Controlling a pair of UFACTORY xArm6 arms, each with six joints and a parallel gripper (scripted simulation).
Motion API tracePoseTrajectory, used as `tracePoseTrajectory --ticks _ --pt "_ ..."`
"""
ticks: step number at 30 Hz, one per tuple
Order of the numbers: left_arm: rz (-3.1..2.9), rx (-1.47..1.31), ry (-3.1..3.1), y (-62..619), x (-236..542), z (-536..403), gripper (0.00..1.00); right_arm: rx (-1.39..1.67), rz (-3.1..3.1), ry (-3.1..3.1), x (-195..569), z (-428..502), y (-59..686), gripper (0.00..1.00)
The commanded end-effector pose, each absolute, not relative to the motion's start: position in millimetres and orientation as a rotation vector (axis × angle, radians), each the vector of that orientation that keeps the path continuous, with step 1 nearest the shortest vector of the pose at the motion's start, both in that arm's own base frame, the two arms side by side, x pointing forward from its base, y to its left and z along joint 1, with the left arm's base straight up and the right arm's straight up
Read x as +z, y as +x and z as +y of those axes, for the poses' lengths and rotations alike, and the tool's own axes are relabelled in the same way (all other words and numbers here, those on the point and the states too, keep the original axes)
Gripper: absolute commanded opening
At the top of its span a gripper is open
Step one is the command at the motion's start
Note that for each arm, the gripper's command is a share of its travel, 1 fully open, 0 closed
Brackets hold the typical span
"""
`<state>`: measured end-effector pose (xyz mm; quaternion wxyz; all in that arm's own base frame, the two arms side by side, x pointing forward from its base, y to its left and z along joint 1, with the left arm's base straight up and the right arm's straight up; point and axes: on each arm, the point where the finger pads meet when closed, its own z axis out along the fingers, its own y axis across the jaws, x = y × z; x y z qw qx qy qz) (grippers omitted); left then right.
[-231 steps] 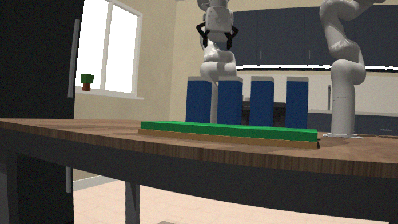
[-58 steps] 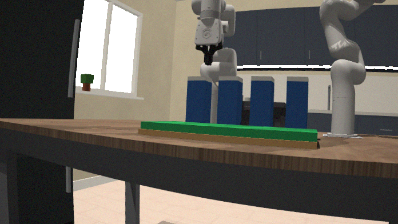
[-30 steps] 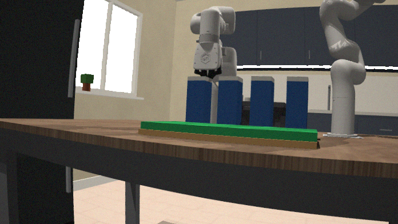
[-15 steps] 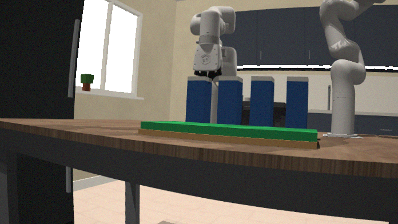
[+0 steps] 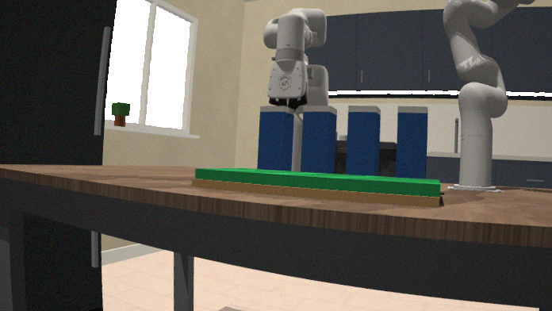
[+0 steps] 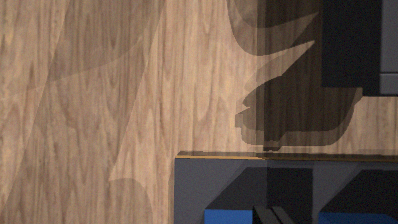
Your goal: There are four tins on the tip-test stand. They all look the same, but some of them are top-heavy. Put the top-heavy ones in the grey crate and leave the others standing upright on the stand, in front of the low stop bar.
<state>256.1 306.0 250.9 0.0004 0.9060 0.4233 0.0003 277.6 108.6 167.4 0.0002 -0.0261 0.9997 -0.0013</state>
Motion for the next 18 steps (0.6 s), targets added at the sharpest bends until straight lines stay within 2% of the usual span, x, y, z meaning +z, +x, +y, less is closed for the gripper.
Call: tracePoseTrajectory --ticks 1,18 --pt "1.330 0.007 2.847 256.7 252.4 306.7 1.00 -0.002 3.136 -0.081 168.8 109.3 284.6 0.00" --pt "1.330 0.007 2.847 256.7 252.4 306.7 1.00 -0.002 3.138 -0.084 167.8 109.0 292.6 0.00"
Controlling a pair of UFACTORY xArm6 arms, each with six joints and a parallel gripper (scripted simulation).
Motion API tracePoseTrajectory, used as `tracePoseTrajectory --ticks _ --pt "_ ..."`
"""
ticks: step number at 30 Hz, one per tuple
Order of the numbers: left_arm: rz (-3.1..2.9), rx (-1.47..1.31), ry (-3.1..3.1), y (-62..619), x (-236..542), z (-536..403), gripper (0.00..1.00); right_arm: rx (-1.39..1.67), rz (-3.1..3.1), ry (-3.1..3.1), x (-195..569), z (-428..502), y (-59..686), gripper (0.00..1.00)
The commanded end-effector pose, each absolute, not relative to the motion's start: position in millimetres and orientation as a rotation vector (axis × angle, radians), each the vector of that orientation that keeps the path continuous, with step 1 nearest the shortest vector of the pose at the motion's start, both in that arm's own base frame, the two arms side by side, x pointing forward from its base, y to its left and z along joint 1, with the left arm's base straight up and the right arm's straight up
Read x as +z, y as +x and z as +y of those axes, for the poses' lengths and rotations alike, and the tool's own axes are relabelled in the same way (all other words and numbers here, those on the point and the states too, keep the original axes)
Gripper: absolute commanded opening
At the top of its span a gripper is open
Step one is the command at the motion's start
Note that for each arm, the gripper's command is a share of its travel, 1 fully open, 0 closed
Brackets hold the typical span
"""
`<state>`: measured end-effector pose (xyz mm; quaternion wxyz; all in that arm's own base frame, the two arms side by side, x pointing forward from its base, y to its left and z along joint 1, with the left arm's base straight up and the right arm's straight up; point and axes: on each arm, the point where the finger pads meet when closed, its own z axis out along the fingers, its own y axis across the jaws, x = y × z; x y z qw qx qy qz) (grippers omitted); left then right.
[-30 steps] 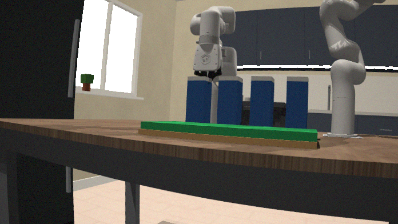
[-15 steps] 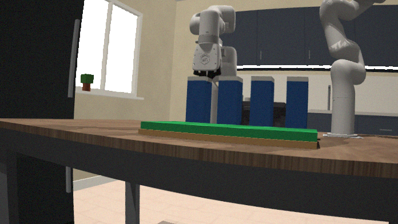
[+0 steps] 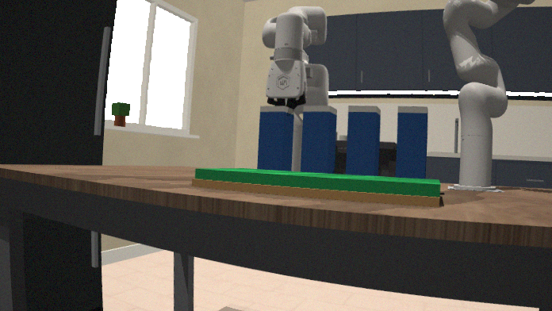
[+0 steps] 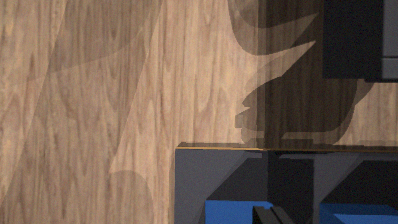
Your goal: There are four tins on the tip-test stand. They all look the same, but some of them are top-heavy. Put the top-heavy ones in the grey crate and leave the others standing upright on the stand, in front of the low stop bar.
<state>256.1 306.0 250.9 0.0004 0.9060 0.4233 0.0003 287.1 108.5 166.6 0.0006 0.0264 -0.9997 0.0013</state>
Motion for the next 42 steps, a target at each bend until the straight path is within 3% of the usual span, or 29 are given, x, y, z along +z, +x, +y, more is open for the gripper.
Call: tracePoseTrajectory --ticks 1,42 --pt "1.330 0.007 2.847 256.7 252.4 306.7 1.00 0.002 -3.143 0.084 167.8 109.0 292.6 0.00" --pt "1.330 0.007 2.847 256.7 252.4 306.7 1.00 0.002 -3.143 0.082 167.9 110.0 308.5 0.00"
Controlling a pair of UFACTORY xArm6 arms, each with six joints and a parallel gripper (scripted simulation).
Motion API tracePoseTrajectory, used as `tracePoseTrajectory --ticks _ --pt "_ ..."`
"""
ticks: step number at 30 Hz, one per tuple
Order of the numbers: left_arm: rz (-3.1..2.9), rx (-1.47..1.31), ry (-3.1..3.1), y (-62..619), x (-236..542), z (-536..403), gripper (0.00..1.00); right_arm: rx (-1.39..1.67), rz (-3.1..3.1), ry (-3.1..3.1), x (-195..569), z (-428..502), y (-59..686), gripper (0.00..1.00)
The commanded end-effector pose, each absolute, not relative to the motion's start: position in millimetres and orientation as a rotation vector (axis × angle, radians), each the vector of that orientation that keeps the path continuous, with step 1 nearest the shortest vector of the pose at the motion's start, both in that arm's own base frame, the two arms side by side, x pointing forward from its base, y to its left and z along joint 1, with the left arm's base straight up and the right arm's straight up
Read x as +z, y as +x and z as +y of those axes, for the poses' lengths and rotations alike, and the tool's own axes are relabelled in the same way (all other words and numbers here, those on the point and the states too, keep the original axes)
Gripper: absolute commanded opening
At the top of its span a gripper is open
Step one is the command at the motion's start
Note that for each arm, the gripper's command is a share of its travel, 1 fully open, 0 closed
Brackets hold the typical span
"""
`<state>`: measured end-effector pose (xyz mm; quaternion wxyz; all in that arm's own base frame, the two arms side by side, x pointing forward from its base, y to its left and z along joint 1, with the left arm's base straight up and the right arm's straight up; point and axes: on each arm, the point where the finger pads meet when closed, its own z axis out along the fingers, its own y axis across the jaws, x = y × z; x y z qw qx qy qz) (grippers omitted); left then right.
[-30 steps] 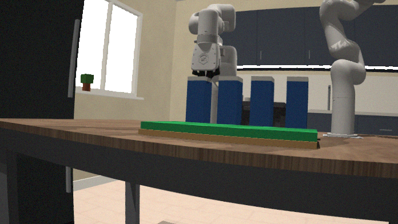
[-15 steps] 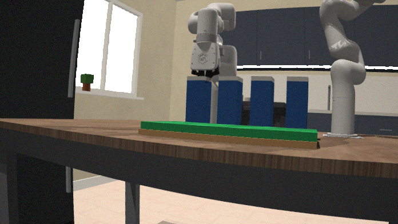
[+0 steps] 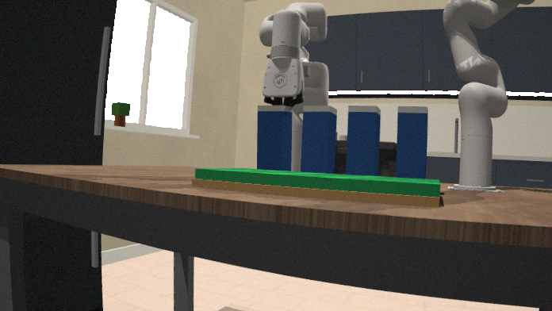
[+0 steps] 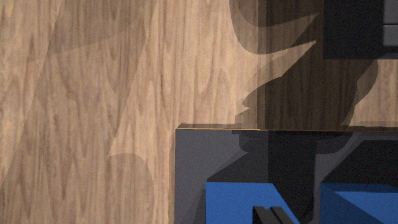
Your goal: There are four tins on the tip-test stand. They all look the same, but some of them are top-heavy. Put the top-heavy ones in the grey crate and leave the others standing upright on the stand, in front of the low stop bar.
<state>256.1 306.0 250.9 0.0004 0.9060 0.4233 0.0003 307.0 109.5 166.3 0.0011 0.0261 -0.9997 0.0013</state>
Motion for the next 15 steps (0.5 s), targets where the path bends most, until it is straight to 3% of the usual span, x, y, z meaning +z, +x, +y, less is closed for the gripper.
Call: tracePoseTrajectory --ticks 1,15 --pt "1.330 0.007 2.847 256.7 252.4 306.7 1.00 0.002 -3.143 0.082 167.9 110.0 308.5 0.00" --pt "1.330 0.007 2.847 256.7 252.4 306.7 1.00 0.002 -3.143 0.084 167.9 110.3 316.4 0.00"
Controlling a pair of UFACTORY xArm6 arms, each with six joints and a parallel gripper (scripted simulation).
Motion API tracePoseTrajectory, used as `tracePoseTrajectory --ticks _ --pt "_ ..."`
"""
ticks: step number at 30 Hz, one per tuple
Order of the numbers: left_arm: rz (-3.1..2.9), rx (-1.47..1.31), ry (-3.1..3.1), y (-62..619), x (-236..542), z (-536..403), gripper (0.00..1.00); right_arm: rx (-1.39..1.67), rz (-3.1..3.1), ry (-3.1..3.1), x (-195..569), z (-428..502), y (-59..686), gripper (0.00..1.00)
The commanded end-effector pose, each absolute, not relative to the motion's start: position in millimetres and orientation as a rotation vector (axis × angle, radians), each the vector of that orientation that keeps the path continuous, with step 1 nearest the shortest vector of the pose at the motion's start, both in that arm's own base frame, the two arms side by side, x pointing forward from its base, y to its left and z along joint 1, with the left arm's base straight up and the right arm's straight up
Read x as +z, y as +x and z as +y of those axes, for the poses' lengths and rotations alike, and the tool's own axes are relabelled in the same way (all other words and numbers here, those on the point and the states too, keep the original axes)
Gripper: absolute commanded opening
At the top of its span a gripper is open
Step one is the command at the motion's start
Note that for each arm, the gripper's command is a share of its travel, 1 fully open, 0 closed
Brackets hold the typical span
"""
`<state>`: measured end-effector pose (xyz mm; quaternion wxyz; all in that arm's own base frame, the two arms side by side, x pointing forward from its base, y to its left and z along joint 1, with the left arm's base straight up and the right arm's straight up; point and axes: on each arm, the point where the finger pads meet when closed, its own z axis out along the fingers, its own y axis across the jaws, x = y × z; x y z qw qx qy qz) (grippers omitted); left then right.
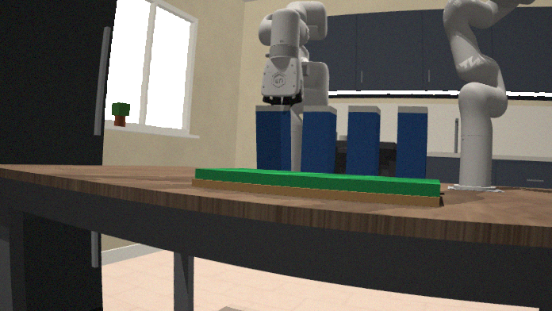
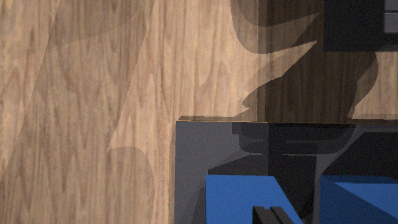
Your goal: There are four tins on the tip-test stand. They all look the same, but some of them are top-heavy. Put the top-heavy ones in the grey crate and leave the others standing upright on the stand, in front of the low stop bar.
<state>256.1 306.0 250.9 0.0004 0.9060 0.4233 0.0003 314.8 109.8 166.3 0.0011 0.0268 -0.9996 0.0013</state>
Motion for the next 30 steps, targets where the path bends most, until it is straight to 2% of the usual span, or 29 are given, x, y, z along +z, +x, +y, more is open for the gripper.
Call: tracePoseTrajectory --ticks 1,30 --pt "1.330 0.007 2.847 256.7 252.4 306.7 1.00 0.002 -3.143 0.084 167.9 110.3 316.4 0.00" --pt "1.330 0.007 2.847 256.7 252.4 306.7 1.00 0.002 -3.143 0.083 168.0 111.6 332.3 0.00"
